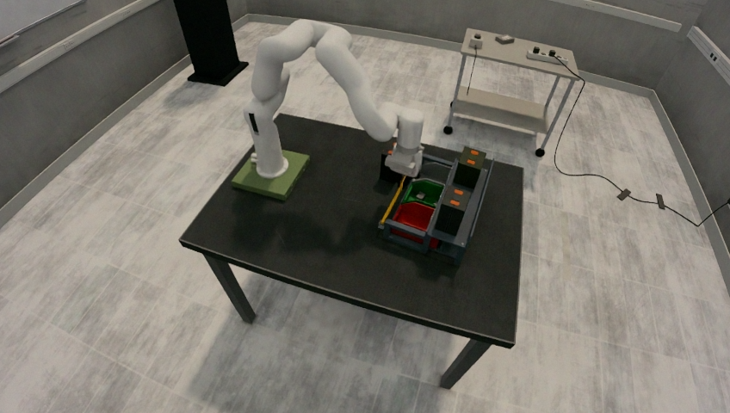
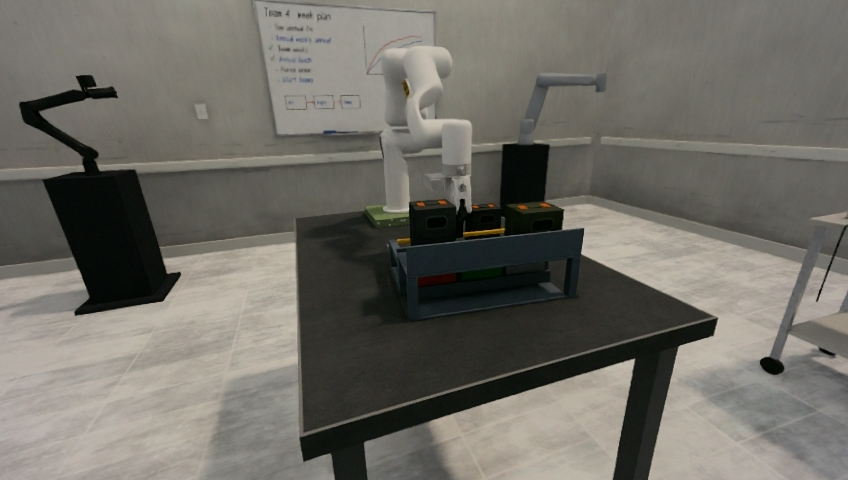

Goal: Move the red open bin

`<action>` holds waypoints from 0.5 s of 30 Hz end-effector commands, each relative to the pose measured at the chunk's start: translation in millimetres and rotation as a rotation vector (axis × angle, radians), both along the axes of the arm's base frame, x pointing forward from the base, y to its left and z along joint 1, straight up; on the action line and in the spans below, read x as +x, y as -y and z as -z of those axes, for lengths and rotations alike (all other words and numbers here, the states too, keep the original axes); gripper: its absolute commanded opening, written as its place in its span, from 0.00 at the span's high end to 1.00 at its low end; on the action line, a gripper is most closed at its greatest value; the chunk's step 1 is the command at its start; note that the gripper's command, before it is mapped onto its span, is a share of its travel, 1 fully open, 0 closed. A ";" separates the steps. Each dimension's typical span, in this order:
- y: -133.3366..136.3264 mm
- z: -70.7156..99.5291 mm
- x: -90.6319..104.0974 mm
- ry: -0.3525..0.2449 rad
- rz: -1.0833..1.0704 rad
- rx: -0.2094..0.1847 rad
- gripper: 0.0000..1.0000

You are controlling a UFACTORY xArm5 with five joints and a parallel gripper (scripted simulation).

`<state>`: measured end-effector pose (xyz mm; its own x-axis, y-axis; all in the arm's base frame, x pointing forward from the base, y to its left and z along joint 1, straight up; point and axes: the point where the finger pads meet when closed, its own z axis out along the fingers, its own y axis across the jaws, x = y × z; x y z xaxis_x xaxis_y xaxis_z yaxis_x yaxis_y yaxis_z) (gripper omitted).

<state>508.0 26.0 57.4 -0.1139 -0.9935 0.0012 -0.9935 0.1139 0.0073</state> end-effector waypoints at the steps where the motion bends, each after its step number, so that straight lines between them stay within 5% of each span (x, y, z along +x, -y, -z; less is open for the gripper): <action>1: -0.1 -4.8 1.7 0.005 0.000 0.001 1.00; 15: -0.1 -11.4 1.8 0.005 0.000 0.001 1.00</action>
